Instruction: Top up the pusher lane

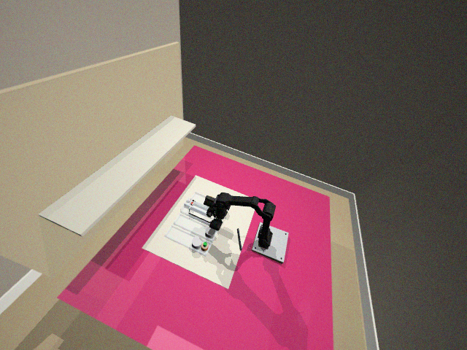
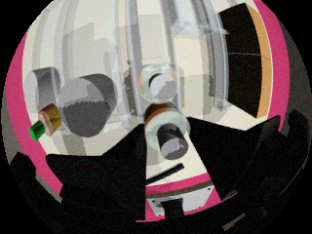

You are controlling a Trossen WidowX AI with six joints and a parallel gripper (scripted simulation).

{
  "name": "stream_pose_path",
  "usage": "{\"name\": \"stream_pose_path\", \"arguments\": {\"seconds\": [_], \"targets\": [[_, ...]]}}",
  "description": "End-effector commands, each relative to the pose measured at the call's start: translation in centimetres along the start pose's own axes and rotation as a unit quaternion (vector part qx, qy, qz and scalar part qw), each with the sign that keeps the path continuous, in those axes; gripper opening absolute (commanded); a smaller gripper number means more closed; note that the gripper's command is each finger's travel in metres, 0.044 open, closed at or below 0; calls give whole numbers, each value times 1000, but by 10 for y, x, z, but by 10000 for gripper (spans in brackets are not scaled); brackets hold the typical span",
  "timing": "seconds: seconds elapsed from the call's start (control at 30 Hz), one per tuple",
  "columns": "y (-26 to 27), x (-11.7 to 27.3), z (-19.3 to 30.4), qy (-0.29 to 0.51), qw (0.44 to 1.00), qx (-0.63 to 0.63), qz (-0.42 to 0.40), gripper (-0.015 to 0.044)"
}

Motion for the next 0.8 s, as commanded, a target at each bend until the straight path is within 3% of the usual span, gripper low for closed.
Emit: {"name": "stream_pose_path", "arguments": {"seconds": [0.0, 0.77], "targets": [[0, 7, -10, -20, 1000, 2, 0, 0], [-1, 9, -17, -20, 1000, 2, 0, 0]]}}
Point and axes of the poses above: the point midway between the two fingers, 35 mm back from their tips, its own x axis back along the fingers, its own y axis across the jaws, z = x × y, the point moved 5 cm from there along x, back along the fingers, and after that the axes turned 4 degrees about x, right-handed, at the moved point
